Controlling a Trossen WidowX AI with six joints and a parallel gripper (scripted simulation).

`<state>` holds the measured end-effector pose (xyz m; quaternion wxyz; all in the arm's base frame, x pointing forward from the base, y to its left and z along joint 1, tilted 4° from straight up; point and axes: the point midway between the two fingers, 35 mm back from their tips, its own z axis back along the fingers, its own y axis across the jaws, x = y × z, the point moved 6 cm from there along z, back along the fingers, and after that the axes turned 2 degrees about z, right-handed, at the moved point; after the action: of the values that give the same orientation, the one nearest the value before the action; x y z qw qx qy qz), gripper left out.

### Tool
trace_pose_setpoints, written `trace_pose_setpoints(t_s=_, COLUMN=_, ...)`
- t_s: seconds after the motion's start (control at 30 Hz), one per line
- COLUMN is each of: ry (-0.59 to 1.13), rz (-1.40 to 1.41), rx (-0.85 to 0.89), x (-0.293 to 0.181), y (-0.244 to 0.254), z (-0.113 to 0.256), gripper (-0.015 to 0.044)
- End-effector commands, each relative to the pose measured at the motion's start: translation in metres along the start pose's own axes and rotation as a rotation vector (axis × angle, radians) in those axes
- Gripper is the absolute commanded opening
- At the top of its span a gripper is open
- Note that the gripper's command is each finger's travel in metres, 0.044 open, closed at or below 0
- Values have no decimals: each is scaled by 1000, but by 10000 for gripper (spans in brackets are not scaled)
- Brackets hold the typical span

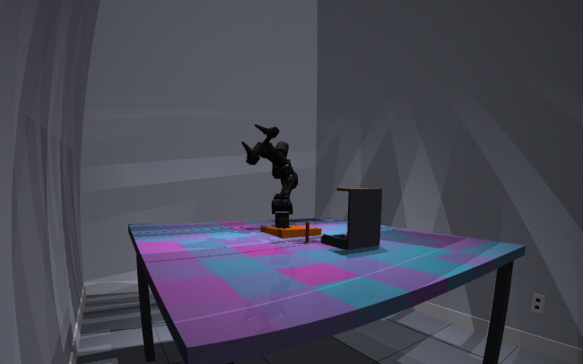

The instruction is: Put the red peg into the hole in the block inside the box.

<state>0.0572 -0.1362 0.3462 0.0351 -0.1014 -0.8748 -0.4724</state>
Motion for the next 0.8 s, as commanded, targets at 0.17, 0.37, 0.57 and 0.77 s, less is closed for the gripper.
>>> trace_pose_setpoints(t_s=0.17, ry=155, rz=319, rx=-27, x=-26, y=-7, z=2, gripper=440)
trace_pose_setpoints(t_s=0.37, ry=257, rz=525, rx=-19, x=-42, y=-11, z=5, gripper=440)
trace_pose_setpoints(t_s=0.57, ry=360, rz=730, rx=9, x=-58, y=-16, z=11, gripper=440)
trace_pose_setpoints(t_s=0.77, ry=463, rz=932, rx=59, x=-73, y=-19, z=17, gripper=440)
